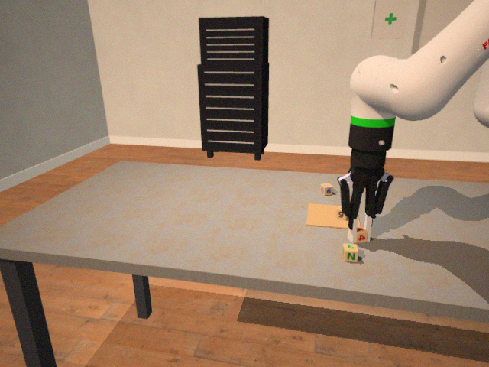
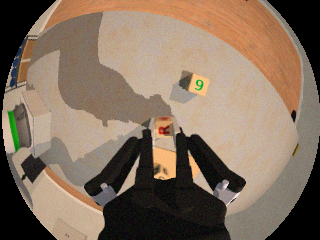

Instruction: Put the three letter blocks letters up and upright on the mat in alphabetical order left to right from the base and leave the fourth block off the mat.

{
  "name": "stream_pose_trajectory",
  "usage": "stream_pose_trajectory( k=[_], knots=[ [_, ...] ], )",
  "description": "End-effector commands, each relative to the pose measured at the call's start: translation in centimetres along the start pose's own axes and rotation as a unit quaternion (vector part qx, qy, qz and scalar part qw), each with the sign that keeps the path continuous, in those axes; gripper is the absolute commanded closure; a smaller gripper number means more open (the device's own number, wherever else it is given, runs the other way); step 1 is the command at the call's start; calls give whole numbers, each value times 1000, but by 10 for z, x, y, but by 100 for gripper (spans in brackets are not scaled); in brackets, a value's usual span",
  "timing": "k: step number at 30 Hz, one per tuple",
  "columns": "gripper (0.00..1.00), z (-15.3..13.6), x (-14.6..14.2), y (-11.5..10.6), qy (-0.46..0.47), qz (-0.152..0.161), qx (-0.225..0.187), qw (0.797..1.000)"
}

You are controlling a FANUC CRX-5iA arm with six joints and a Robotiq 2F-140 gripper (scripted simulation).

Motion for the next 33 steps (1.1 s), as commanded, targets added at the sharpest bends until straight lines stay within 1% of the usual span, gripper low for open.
stream_pose_trajectory(
  k=[1,4,6,9,14,16,20,23,33],
  knots=[
    [84,0,0,0,0,0,0,1000],
    [84,0,0,-6,0,0,0,1000],
    [84,0,0,-14,0,0,0,1000],
    [84,0,0,-33,0,0,0,1000],
    [84,0,0,-72,0,0,0,1000],
    [84,0,0,-72,0,0,0,1000],
    [84,0,0,-93,0,0,0,1000],
    [84,0,0,-100,0,0,0,1000],
    [84,0,0,-100,0,0,0,1000]
  ],
)
Point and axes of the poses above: the point where the finger pads meet when closed, its own y axis out along the fingers, its own x axis across the jaws, z = x × y, the point moved 3 cm from there along -y, back along the fingers, and after that the axes turned 2 degrees about -y, right-handed, at the moved point
